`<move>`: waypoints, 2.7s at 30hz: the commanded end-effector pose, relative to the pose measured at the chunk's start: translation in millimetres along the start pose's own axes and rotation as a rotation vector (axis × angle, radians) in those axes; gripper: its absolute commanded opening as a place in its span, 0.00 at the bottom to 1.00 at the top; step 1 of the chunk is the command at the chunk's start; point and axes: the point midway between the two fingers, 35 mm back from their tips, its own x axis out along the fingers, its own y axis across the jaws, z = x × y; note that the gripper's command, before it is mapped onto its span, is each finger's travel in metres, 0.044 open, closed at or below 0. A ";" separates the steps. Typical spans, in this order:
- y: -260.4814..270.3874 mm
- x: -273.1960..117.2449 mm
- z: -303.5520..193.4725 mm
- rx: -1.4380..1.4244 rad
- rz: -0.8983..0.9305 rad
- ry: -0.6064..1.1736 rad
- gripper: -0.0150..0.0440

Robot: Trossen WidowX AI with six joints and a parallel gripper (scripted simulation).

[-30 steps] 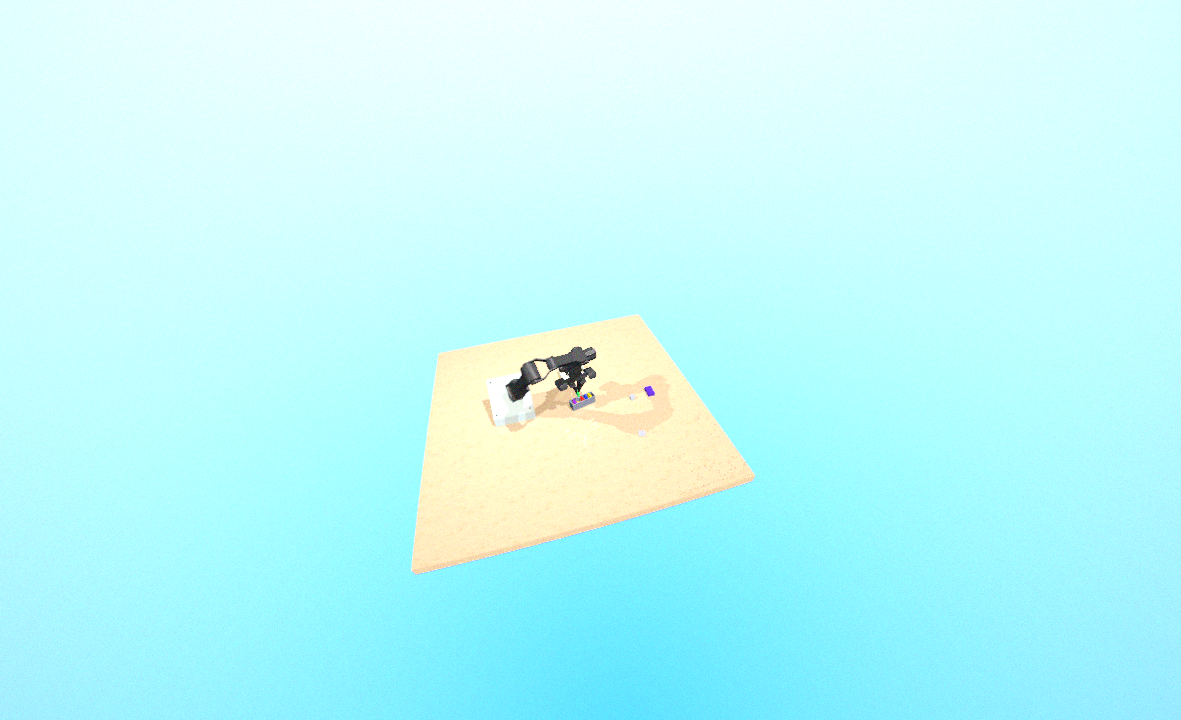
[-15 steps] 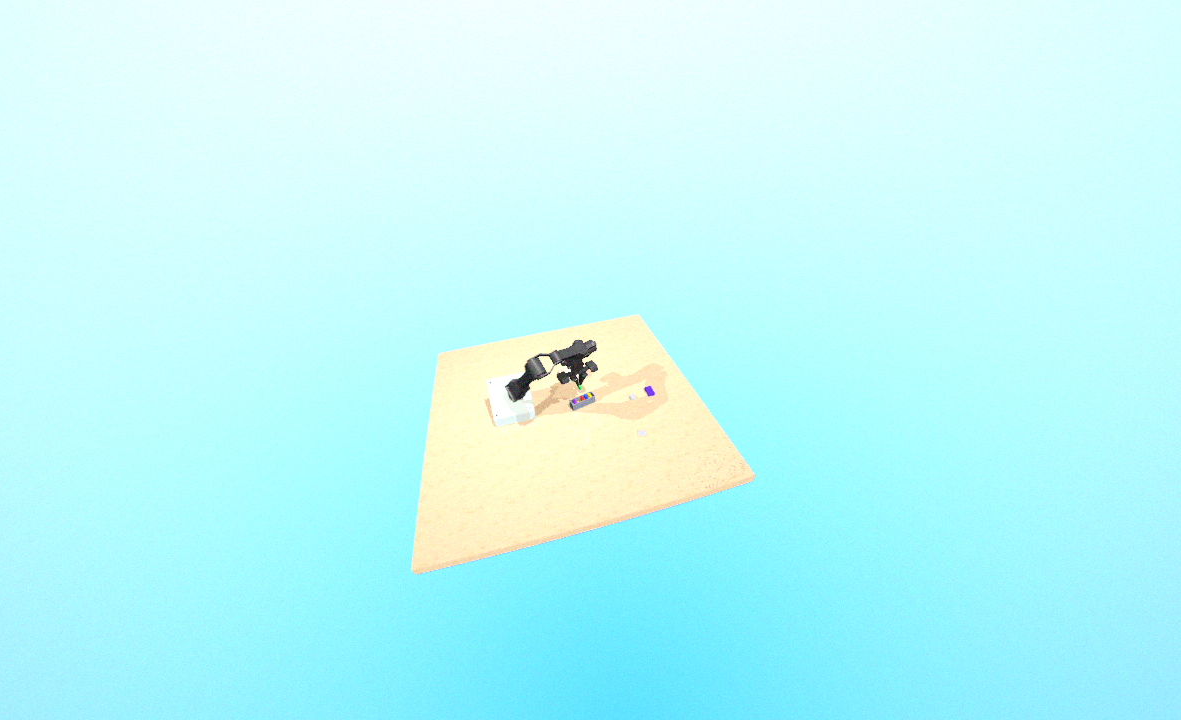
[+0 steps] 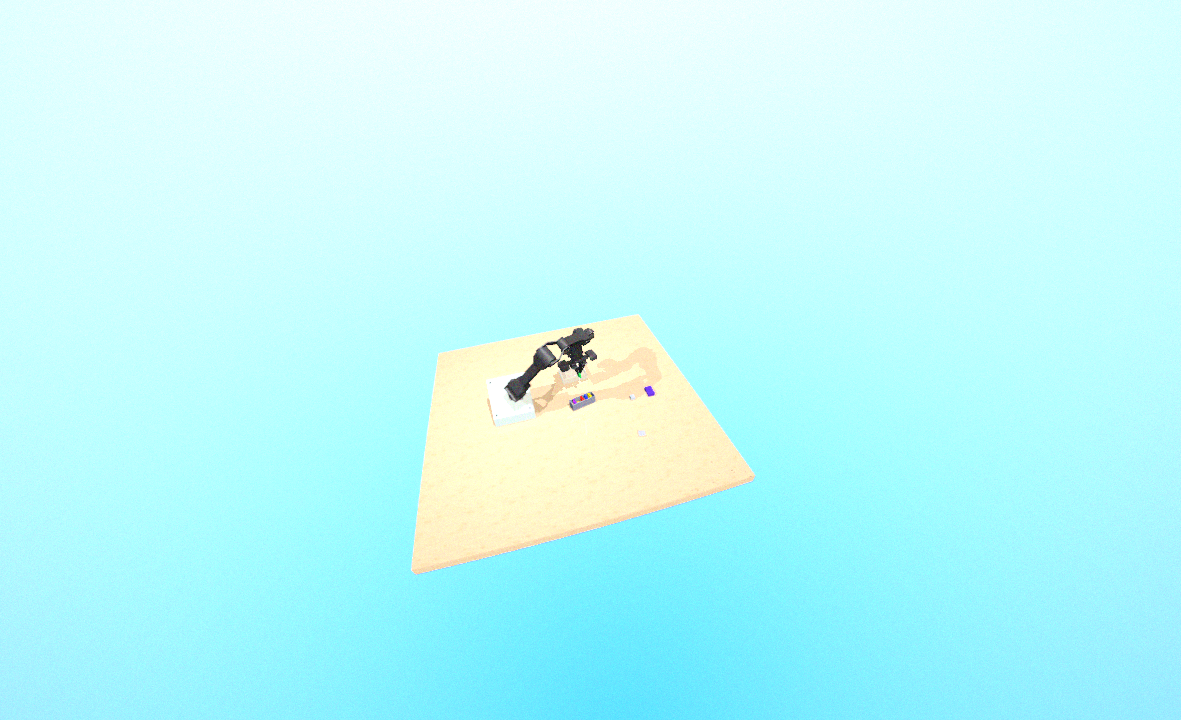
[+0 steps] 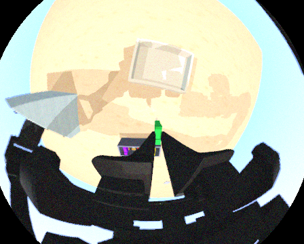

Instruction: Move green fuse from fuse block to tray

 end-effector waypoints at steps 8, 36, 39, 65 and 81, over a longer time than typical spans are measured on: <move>-14.5 3.0 61.1 0.003 0.007 -0.003 0.25; -17.6 30.2 120.8 0.008 0.009 0.007 0.25; -17.5 35.0 120.7 0.008 0.009 0.007 0.25; -18.9 47.0 120.5 0.018 0.005 -0.001 0.65; -17.2 9.9 121.0 0.008 0.010 0.006 0.81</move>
